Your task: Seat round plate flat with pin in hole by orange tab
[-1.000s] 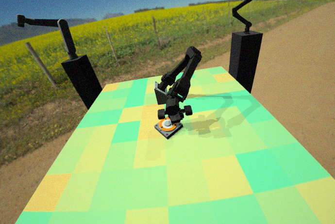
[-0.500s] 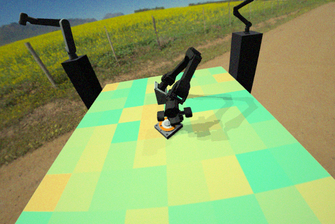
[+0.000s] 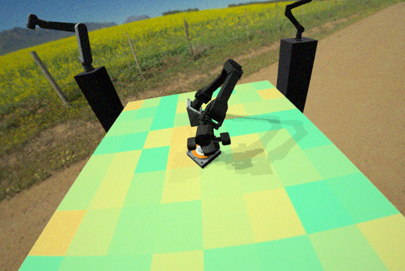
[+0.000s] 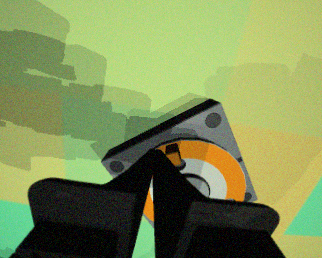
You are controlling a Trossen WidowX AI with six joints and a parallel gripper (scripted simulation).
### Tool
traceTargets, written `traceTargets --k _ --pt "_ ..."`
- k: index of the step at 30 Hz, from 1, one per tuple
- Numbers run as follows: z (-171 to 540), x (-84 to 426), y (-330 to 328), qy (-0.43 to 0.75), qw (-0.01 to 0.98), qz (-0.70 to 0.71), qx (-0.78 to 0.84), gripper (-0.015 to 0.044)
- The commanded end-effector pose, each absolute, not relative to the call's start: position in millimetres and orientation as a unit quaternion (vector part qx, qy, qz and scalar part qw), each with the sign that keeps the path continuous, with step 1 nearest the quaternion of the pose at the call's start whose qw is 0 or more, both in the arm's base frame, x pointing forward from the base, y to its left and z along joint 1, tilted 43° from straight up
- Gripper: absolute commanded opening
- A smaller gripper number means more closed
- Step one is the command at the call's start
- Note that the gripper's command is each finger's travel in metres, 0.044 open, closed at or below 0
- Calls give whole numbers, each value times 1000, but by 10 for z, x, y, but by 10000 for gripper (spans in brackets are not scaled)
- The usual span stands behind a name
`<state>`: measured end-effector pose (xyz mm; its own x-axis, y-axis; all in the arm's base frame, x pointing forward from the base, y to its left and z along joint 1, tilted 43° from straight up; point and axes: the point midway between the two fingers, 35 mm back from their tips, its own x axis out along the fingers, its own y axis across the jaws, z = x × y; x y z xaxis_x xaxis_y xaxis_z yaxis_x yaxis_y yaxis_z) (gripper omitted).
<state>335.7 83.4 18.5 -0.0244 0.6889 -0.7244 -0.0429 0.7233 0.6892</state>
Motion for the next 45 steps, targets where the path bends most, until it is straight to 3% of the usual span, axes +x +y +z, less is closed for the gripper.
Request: traceTargets --k 1,45 --pt "149 3401 769 658 656 278 244 0" --pt "-116 3494 428 659 656 277 243 0"
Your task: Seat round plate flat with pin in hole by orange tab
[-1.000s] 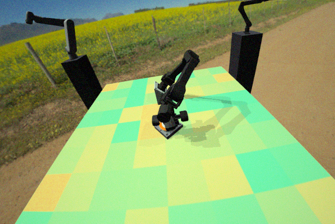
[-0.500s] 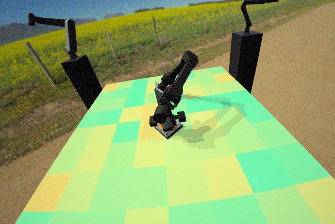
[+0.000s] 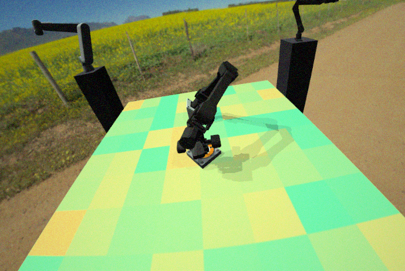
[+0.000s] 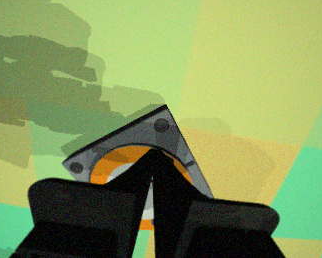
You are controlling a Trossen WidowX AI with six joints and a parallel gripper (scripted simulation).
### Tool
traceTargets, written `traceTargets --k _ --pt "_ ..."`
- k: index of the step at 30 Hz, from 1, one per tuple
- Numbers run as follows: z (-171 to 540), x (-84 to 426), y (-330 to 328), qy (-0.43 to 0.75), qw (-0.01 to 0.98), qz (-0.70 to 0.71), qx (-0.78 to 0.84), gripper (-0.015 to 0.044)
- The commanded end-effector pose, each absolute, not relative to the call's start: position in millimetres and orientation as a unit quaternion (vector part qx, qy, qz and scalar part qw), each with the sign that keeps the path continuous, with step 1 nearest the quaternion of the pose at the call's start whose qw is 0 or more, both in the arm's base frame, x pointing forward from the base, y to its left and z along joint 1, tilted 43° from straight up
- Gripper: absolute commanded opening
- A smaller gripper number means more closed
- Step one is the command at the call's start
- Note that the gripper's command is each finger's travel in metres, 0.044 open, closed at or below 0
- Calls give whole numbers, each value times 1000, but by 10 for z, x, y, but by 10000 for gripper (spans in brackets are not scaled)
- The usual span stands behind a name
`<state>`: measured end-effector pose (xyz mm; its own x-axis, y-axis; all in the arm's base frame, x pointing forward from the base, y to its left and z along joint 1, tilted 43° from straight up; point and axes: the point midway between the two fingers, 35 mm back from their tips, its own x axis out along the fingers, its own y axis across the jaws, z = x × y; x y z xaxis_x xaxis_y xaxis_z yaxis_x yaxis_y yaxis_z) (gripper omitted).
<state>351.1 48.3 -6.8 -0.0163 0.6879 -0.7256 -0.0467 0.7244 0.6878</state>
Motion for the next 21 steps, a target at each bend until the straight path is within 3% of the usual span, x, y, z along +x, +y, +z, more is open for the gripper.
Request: traceTargets --k 1,21 --pt "-123 3492 419 659 656 277 243 0" --pt "-220 3421 270 659 656 276 243 0"
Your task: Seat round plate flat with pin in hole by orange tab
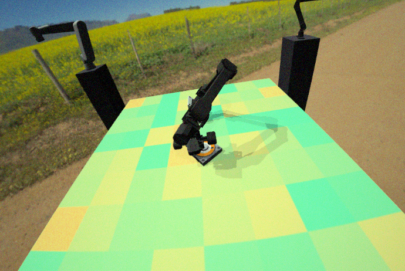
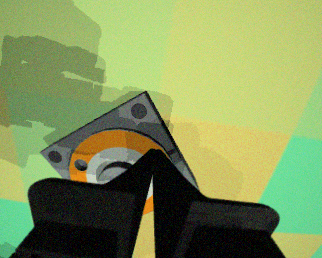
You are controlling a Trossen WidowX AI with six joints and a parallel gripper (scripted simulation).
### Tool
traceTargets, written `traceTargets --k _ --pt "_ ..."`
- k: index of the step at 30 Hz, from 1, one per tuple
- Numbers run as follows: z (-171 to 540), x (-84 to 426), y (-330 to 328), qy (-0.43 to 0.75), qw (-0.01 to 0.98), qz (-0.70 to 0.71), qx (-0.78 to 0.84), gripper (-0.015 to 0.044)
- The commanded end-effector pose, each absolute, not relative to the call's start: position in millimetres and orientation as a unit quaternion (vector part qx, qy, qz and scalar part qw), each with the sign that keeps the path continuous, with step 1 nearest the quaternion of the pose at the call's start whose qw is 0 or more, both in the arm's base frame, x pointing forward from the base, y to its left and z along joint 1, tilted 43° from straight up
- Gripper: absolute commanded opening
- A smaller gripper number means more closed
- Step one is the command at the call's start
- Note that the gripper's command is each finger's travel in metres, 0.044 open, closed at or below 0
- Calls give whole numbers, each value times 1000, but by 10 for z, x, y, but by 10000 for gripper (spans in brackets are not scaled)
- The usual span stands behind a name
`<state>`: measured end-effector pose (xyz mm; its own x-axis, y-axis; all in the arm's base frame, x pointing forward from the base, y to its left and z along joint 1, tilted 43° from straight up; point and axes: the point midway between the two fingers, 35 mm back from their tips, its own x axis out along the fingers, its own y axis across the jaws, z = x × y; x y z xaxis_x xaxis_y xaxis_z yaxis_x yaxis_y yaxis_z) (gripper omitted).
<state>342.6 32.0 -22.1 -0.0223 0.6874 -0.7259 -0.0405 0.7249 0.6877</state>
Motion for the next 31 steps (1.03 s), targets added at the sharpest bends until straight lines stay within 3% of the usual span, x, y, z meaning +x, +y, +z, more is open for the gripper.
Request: traceTargets --k 1,8,31 --pt "-188 3425 244 659 656 276 243 0" --pt "89 3397 13 659 656 276 243 0" --pt "27 3409 68 659 655 276 246 0"
